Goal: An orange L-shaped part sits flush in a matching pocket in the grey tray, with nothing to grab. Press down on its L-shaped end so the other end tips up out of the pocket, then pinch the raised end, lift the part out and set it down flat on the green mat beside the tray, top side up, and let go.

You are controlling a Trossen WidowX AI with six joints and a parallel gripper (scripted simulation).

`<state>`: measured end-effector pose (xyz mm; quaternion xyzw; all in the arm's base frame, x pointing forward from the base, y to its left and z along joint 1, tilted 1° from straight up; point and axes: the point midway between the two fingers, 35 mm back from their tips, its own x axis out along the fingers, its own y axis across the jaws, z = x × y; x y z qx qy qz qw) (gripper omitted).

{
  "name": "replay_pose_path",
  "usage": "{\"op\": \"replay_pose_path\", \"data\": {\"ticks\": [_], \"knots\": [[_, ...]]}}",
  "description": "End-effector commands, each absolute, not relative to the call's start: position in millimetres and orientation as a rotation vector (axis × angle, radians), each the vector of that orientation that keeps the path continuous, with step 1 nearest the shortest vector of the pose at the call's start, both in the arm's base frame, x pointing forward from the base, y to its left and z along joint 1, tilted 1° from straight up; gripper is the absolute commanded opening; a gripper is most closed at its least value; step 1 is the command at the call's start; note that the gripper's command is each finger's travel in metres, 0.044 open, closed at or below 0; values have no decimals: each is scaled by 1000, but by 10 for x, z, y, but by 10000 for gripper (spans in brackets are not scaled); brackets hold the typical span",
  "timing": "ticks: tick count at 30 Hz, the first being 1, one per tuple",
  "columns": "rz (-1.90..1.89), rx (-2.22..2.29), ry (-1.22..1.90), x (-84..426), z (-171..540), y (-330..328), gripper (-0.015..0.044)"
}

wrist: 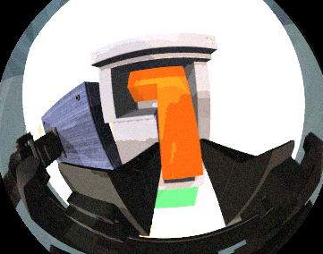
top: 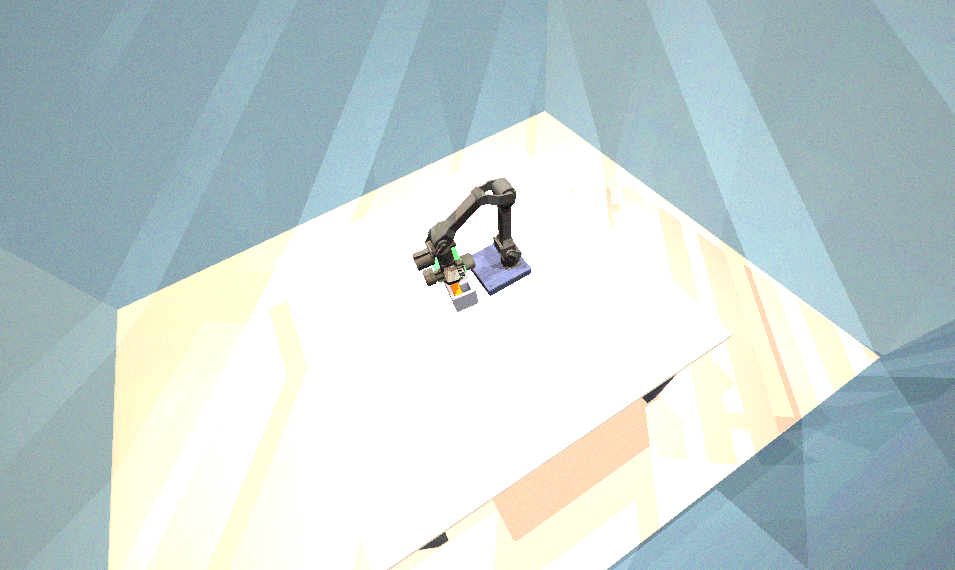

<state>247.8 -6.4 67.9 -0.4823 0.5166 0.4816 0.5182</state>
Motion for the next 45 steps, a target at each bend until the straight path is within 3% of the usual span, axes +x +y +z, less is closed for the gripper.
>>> {"op": "replay_pose_path", "data": {"ticks": [1,7,11,45], "knots": [[1155,-1158,1239,2479,684,-64,122],[1155,-1158,1239,2479,684,-64,82],[1155,-1158,1239,2479,684,-64,0],[1158,-1162,1245,2473,1128,-71,0]]}}
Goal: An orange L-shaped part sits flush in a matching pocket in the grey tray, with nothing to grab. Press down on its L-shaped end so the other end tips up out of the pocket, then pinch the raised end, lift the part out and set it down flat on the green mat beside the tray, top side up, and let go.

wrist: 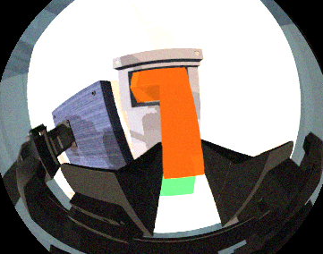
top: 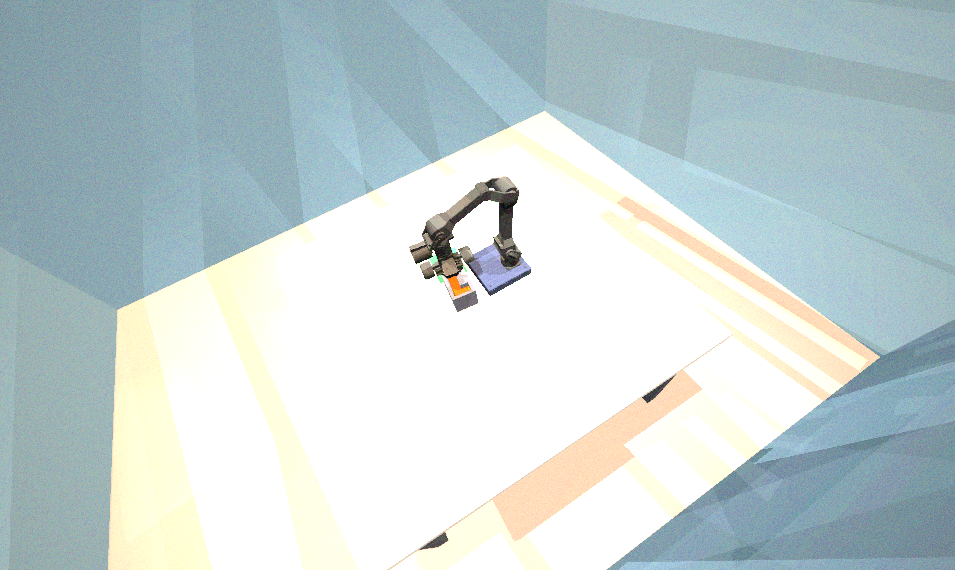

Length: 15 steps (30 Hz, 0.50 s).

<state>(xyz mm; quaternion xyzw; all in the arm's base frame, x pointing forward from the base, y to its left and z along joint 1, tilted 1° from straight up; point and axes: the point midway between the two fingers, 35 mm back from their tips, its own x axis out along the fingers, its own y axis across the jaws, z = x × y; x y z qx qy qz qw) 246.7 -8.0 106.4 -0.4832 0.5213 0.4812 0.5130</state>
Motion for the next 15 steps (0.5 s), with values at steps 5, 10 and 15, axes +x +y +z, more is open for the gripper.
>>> {"op": "replay_pose_path", "data": {"ticks": [5,10,15], "knots": [[1158,-1162,1245,2473,1209,-71,0],[1158,-1162,1245,2473,1290,-70,0],[1158,-1162,1245,2474,1372,-70,0]]}}
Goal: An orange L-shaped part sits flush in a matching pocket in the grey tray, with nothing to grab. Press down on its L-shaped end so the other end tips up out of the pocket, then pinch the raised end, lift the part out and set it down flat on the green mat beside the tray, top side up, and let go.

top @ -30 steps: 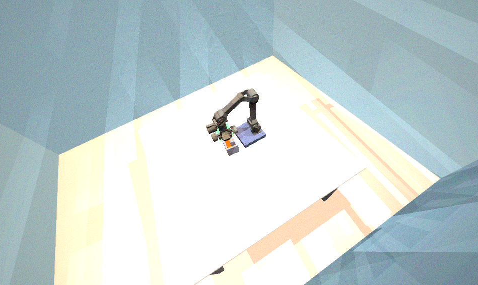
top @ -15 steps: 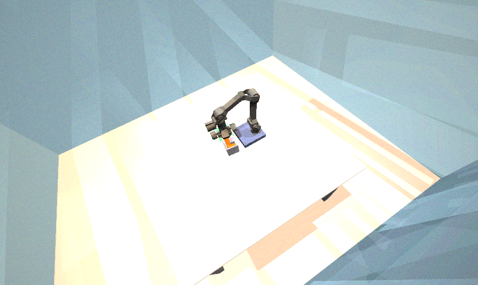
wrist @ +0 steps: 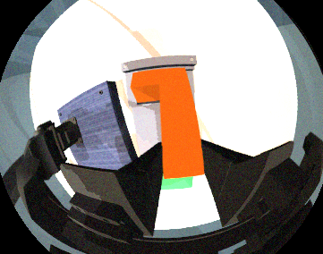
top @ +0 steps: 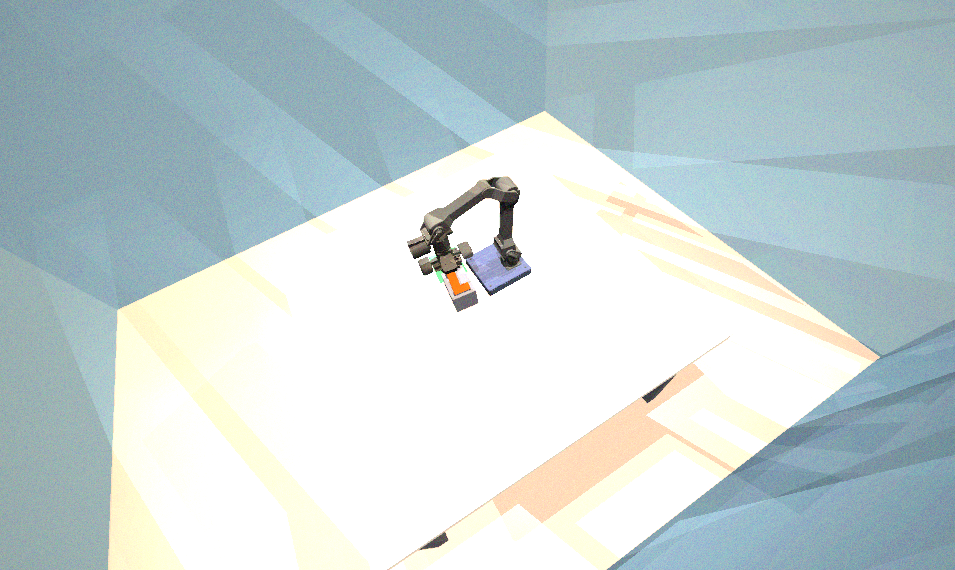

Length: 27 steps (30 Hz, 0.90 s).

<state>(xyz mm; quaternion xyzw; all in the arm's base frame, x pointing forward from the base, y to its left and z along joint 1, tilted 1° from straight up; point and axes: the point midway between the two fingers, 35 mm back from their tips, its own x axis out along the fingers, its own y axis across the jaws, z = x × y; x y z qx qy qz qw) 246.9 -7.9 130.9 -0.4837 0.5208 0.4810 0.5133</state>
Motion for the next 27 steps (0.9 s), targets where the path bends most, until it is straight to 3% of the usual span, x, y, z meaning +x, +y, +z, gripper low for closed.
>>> {"op": "replay_pose_path", "data": {"ticks": [1,27], "knots": [[1158,-1162,1245,2474,1388,-70,0],[1157,-1164,1248,2427,1501,-418,0]]}}
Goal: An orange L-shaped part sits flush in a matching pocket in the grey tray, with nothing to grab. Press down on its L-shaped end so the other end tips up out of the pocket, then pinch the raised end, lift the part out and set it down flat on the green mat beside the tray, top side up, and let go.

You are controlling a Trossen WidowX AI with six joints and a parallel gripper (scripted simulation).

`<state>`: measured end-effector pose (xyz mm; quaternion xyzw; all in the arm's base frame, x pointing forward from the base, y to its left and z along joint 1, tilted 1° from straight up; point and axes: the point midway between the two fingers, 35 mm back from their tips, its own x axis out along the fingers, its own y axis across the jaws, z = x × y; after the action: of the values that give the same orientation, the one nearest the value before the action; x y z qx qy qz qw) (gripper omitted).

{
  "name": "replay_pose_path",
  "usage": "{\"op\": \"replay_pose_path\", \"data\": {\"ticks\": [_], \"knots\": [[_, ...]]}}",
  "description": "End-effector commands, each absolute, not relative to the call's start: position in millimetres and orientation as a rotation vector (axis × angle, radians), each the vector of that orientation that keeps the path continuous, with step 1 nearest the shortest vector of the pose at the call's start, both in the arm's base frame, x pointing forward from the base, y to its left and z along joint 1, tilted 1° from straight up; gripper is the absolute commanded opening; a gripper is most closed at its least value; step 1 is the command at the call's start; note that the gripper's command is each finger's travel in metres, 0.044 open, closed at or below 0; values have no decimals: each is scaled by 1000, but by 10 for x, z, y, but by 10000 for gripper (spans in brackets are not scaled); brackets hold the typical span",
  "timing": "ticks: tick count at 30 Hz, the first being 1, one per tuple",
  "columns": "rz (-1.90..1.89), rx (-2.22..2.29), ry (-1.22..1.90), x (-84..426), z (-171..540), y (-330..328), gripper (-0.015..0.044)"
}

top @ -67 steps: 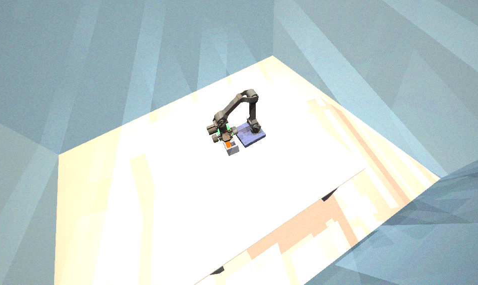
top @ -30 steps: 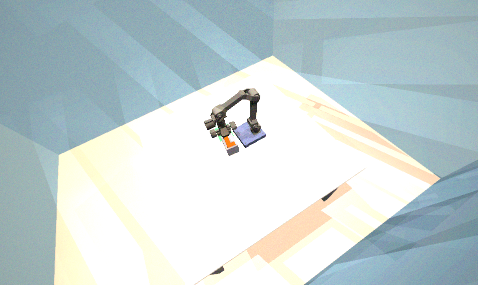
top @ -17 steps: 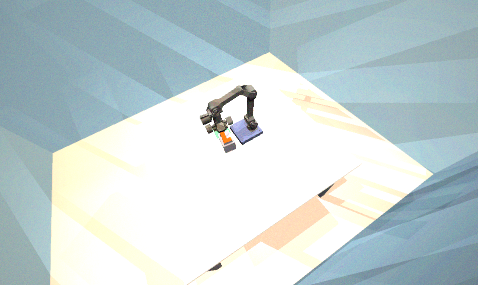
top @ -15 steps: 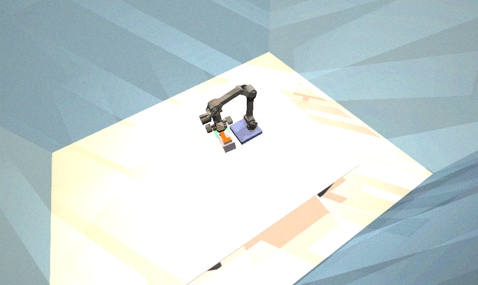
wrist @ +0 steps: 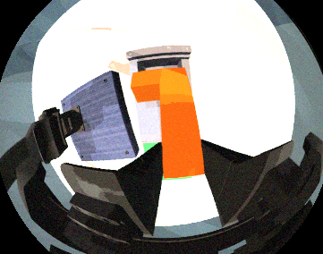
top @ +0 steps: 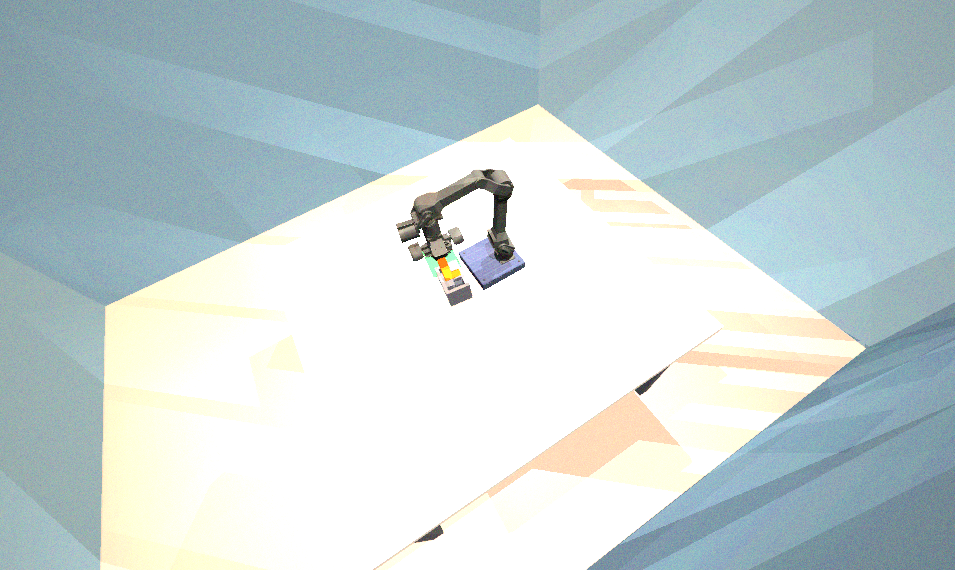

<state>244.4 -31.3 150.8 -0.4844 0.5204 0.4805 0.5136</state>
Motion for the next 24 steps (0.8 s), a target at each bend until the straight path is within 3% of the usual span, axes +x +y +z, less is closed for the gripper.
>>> {"op": "replay_pose_path", "data": {"ticks": [1,24], "knots": [[1157,-1164,1248,2422,1500,-453,0],[1154,-1169,1255,2272,1508,-1336,0]]}}
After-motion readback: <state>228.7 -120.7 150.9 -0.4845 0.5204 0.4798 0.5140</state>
